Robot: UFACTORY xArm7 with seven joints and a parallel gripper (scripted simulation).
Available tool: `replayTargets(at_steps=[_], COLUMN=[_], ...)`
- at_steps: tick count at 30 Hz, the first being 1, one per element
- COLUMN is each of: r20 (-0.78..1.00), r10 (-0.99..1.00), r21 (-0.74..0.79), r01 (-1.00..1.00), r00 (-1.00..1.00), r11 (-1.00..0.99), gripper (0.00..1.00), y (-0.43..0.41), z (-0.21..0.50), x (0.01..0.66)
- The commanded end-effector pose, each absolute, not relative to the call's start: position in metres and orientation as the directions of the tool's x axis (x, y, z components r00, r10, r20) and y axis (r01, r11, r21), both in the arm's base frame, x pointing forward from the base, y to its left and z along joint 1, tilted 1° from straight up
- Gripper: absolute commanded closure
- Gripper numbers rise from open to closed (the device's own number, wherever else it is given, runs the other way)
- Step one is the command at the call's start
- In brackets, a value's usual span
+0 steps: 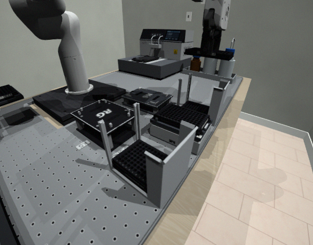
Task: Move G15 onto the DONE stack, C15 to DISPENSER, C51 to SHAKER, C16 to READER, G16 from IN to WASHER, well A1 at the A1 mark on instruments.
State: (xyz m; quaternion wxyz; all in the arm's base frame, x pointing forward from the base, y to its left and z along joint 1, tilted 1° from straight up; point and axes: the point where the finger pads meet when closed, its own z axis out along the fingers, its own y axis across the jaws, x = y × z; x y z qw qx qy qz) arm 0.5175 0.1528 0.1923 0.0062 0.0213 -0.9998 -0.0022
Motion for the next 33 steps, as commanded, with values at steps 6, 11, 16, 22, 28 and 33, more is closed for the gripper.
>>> replayTargets(at_steps=[6, 11, 16, 22, 28, 33], r20=[0.007, 0.007, 0.007, 0.007, 0.007, 0.006], r10=[-0.089, -0.124, -0.169, -0.169, -0.215, -0.271], r21=[0.007, 0.007, 0.007, 0.007, 0.008, 0.008], r01=[-0.089, -0.124, -0.169, -0.169, -0.214, -0.271], r00=[-0.996, -0.992, -0.986, -0.986, -0.977, -0.963], r11=[0.996, 0.992, 0.986, 0.986, 0.977, 0.963], gripper=[1.00, 1.00, 1.00, 1.00, 1.00, 1.00], y=[0.158, 0.160, 0.165, 0.170, 0.174, 0.179], z=[0.195, 0.195, 0.196, 0.196, 0.196, 0.196], x=[0.506, 0.496, 0.480, 0.463, 0.450, 0.434])
